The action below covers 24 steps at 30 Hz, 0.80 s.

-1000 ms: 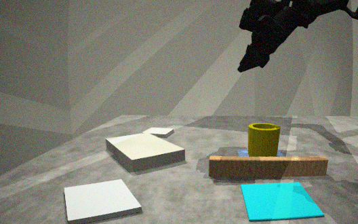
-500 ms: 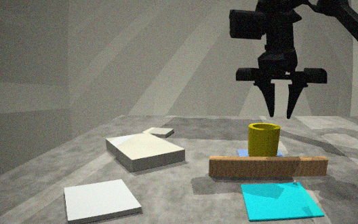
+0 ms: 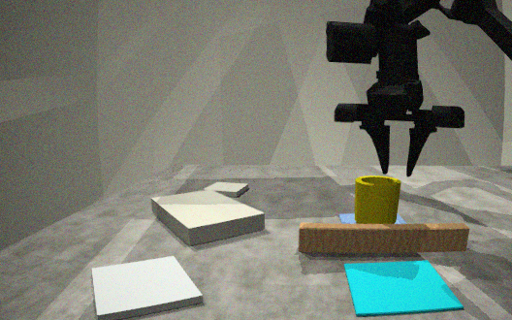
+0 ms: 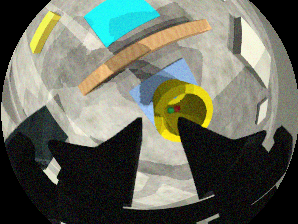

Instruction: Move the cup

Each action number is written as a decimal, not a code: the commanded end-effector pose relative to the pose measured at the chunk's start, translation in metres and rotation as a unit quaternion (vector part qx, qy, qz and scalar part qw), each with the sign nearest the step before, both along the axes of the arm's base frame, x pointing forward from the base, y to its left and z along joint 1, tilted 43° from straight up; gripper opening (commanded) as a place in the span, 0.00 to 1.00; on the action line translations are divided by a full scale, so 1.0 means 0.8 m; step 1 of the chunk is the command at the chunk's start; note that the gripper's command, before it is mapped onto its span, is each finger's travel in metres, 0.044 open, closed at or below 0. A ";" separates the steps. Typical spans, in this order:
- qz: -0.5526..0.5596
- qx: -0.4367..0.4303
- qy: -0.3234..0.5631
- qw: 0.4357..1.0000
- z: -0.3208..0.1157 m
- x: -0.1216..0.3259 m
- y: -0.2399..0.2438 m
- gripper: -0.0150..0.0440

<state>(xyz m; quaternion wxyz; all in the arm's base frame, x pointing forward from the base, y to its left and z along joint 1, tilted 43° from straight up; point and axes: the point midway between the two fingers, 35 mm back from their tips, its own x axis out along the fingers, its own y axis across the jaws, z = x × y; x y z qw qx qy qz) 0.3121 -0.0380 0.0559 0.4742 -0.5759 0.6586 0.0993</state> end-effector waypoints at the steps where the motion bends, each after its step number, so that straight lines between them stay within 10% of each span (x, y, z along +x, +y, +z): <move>1: 0.001 -0.002 0.002 1.000 -0.005 0.001 -0.006 0.54; 24: 0.001 -0.004 0.002 1.000 -0.038 0.004 -0.038 0.54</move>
